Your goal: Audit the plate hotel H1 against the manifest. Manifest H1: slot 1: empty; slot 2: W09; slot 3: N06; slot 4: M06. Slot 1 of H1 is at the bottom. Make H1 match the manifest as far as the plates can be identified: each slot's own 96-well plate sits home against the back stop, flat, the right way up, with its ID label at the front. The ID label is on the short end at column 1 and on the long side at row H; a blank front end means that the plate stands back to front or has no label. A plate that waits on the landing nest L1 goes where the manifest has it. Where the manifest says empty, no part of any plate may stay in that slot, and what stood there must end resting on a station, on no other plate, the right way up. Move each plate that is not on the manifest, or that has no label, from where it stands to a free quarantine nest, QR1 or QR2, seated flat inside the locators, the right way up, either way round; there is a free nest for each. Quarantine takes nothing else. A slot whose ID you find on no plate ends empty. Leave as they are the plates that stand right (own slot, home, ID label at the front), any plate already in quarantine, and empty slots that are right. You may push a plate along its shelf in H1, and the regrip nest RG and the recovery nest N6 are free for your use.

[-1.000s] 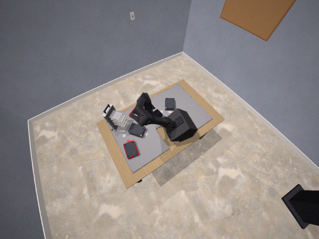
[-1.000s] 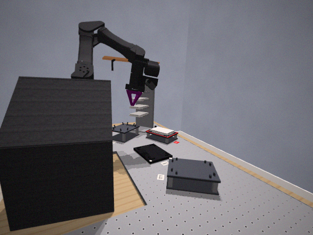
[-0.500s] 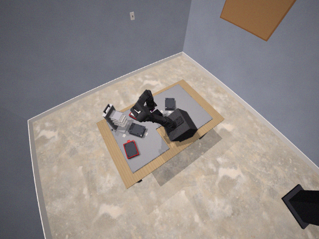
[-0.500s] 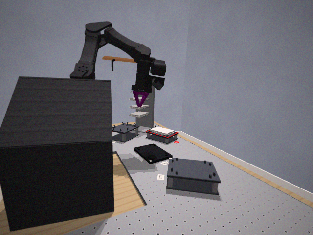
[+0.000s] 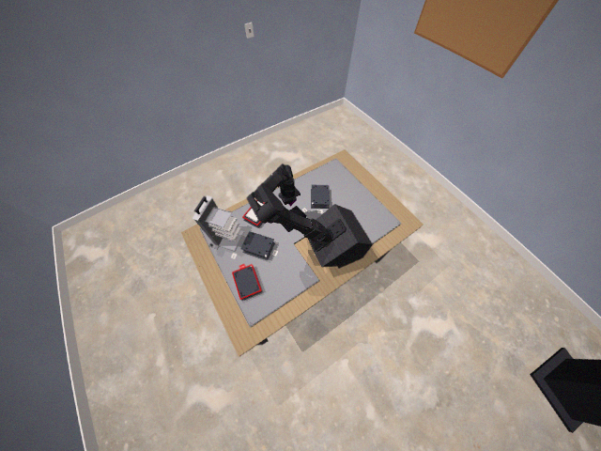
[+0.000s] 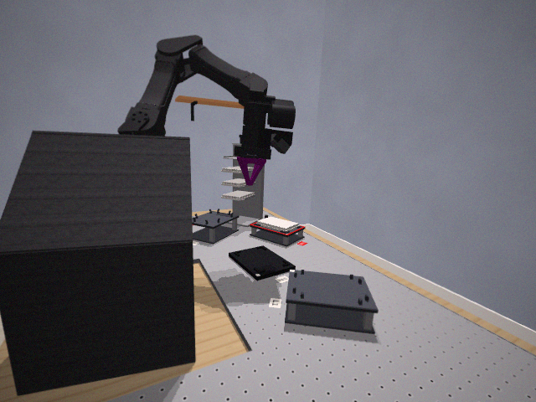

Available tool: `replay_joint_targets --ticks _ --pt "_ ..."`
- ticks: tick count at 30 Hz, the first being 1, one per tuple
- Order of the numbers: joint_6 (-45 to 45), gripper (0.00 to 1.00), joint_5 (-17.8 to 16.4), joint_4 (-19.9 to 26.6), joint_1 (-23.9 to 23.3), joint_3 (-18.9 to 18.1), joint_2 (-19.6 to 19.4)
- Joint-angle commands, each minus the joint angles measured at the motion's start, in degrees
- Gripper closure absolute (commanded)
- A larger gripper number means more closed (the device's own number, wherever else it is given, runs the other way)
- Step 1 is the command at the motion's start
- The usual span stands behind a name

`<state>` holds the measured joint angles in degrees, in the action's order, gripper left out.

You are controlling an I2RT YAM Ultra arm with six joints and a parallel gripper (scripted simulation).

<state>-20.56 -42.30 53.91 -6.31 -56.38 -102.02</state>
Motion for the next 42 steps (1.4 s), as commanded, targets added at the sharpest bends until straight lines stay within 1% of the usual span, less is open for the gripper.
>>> replay_joint_targets --ticks 1,2,4,7,9,12,13,14,16,17,20,22,23,24,26,40,42 --pt "-2.5 1.00 0.5 -1.8 -2.4 -2.8 -2.7" --pt "-3.0 1.00 0.6 -1.8 -2.8 -3.2 -3.4" --pt "-2.5 1.00 0.5 -3.9 -3.6 -2.3 -3.4" --pt "-4.0 1.00 0.8 -4.0 -4.8 -3.1 -5.4" --pt "-4.0 1.00 0.8 -4.0 -4.8 -3.1 -5.4" --pt "-5.5 1.00 0.8 -4.1 -5.9 -4.1 -7.4" --pt "-6.0 1.00 1.0 -3.3 -6.3 -4.5 -7.5" --pt "-6.4 1.00 1.1 -1.4 -6.6 -5.0 -7.7" --pt "-7.4 1.00 1.2 -0.1 -7.4 -5.8 -7.7" --pt "-7.9 1.00 1.3 0.6 -7.8 -6.2 -6.9" --pt "-9.3 1.00 1.5 2.6 -8.9 -7.5 -8.0" --pt "-9.4 1.00 1.3 2.8 -9.0 -7.7 -8.1" --pt "-8.9 1.00 1.0 2.8 -8.5 -7.6 -5.6" --pt "-8.4 1.00 0.7 2.9 -6.9 -7.5 -5.2" --pt "-8.4 1.00 0.7 2.9 -6.9 -7.5 -5.2" --pt "0.4 1.00 -0.5 3.9 -0.6 -7.5 1.2" --pt "1.0 1.00 -0.6 4.0 -0.2 -7.6 1.6"
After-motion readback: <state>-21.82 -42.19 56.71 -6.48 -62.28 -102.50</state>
